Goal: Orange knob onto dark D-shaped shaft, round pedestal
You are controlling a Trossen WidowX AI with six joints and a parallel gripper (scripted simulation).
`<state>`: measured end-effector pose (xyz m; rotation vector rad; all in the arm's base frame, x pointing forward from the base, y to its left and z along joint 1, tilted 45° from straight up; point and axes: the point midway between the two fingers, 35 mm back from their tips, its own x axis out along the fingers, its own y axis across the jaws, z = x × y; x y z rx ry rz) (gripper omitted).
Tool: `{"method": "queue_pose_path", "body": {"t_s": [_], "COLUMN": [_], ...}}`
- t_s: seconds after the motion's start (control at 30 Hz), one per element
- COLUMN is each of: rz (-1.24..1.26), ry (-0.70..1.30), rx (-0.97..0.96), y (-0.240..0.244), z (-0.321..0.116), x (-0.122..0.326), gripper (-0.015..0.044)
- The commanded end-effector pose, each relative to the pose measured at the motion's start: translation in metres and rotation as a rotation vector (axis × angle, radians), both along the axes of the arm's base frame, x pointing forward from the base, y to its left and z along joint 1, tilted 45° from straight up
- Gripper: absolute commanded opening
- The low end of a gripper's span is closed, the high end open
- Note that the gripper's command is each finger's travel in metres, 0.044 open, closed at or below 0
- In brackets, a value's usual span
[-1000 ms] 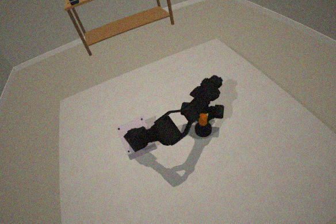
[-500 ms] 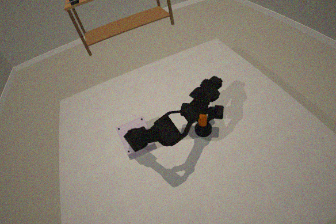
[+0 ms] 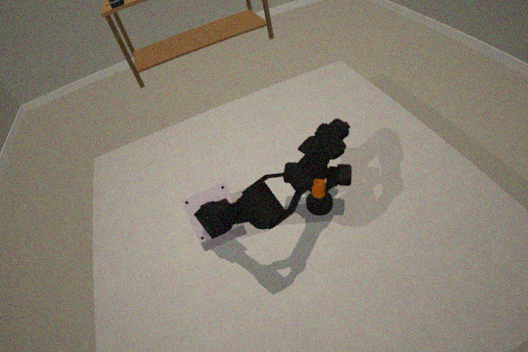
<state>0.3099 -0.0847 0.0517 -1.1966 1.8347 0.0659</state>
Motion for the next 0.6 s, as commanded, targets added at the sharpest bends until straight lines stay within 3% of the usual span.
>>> {"method": "queue_pose_path", "body": {"t_s": [0.0,0.57], "rz": [0.092,0.121], "ry": [0.082,0.111], "rx": [0.011,0.015], "y": [0.0020,-0.0007], "z": [0.0015,0.0001], "x": [0.0029,-0.0001], "gripper": [0.0000,0.0000]}}
